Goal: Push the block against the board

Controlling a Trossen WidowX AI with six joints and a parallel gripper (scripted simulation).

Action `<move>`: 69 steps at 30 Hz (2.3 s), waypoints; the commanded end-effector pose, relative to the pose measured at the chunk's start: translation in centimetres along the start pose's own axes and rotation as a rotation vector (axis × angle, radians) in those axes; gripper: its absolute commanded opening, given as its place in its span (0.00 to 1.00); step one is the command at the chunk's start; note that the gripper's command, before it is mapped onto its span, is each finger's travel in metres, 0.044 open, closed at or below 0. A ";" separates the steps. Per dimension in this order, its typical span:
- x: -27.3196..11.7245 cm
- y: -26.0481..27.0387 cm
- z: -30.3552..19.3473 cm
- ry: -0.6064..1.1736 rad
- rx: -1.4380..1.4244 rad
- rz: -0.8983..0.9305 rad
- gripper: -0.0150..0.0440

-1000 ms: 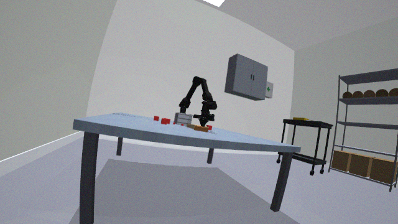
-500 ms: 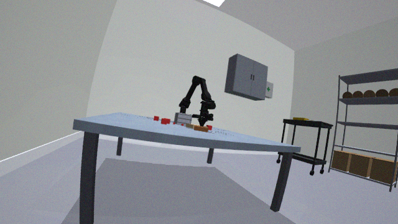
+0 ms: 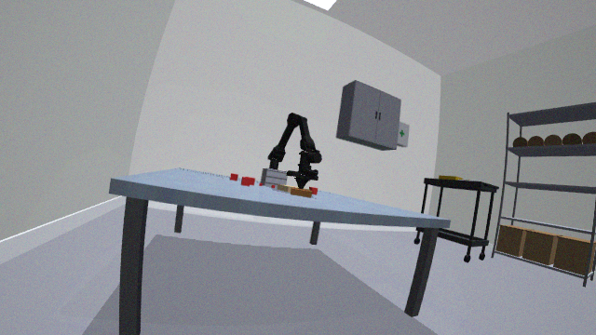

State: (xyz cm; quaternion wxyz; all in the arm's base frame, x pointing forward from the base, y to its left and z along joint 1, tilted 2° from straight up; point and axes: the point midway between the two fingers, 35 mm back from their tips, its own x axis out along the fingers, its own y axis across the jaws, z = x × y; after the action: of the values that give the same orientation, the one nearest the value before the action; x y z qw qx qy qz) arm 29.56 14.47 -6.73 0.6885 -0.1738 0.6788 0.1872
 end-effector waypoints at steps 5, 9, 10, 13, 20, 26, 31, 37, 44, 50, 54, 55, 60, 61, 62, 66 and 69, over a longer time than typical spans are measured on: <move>0.4 0.1 -0.9 0.026 -0.004 0.005 0.25; 0.4 0.1 -0.9 0.026 -0.004 0.005 0.25; 0.4 0.1 -0.9 0.026 -0.004 0.005 0.25; 0.4 0.1 -0.9 0.026 -0.004 0.005 0.25; 0.4 0.1 -0.9 0.026 -0.004 0.005 0.25; 0.4 0.1 -0.9 0.026 -0.004 0.005 0.25; 0.4 0.1 -0.9 0.026 -0.004 0.005 0.25; 0.4 0.1 -0.9 0.026 -0.004 0.005 0.25; 0.4 0.1 0.0 0.025 -0.004 0.005 0.25; 0.4 0.0 1.0 0.024 -0.004 0.005 0.25; 0.4 0.0 1.7 0.024 -0.004 0.005 0.25; 0.4 0.0 1.9 0.023 -0.004 0.005 0.25; 0.4 0.0 2.7 0.023 -0.004 0.005 0.25; 0.4 0.0 2.9 0.023 -0.004 0.005 0.25; 0.4 0.0 3.0 0.023 -0.004 0.005 0.25; 0.4 0.0 3.7 0.022 -0.004 0.005 0.25; 0.4 0.0 4.2 0.022 -0.005 0.005 0.25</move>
State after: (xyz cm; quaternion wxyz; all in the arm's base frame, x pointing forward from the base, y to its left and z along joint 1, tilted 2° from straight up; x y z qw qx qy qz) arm 32.70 16.23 -7.15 0.6796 -0.1774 0.6866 0.1877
